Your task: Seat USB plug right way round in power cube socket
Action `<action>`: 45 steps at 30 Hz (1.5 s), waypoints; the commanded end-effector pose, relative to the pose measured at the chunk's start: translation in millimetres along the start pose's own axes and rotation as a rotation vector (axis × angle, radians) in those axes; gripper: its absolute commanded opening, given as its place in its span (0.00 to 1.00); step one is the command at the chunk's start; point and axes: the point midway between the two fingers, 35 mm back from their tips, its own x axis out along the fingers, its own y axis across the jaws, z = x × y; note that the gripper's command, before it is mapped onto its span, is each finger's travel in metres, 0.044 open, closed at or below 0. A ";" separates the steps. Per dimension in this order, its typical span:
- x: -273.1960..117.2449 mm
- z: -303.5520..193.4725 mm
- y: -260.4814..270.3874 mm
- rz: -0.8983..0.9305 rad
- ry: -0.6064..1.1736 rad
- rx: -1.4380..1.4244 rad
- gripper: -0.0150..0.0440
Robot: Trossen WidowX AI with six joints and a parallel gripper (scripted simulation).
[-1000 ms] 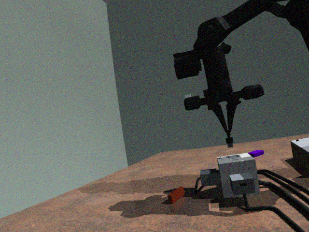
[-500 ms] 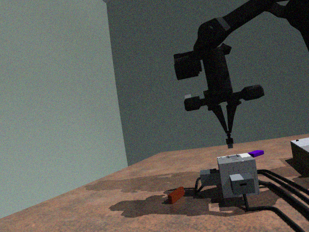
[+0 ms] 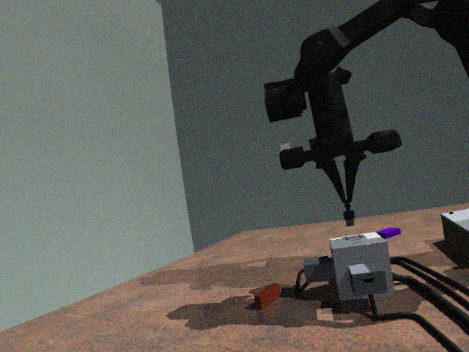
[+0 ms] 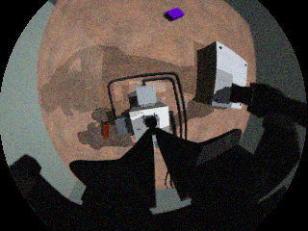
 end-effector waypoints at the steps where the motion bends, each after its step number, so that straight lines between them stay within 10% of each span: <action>1: 1.1 -0.6 0.0 -0.001 0.007 -0.004 0.25; 45: 6.3 -3.6 -0.4 -0.002 0.045 0.001 0.25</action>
